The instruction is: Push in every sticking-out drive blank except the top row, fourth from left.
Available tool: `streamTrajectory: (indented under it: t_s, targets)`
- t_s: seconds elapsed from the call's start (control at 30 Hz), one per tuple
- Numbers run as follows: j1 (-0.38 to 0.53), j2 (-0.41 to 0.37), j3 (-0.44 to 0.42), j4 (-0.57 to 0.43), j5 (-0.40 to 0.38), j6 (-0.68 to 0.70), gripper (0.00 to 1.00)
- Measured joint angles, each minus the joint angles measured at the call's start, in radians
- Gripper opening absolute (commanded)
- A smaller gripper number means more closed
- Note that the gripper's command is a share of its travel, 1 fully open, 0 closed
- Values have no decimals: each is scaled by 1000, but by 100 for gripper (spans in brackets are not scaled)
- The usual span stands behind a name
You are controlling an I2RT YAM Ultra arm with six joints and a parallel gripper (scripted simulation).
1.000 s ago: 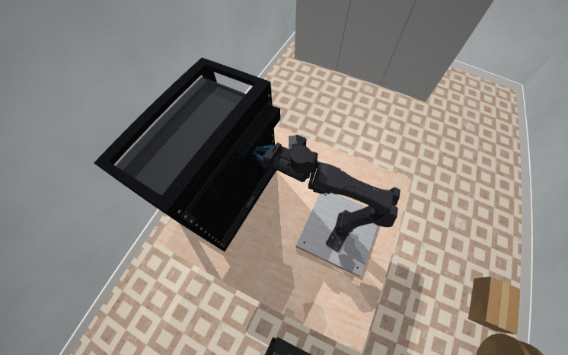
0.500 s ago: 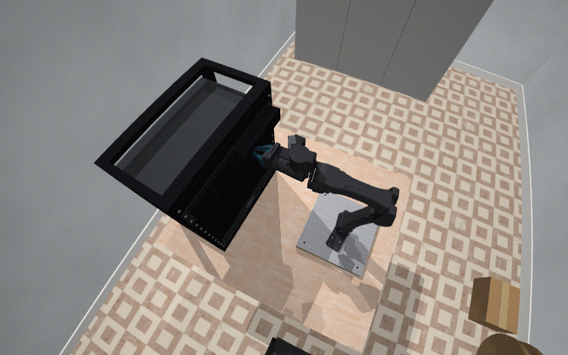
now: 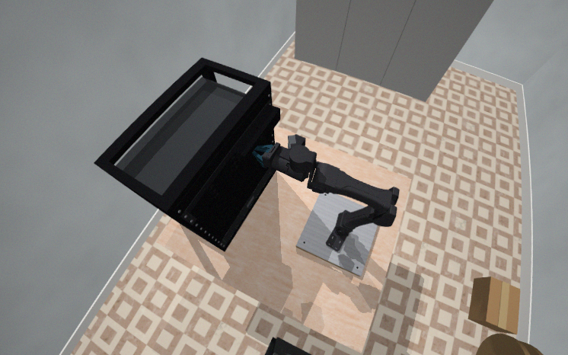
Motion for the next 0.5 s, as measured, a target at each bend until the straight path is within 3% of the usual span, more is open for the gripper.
streamTrajectory:
  t_s: [0.5]
  targets:
    - [0,9,8,0,2,0,0]
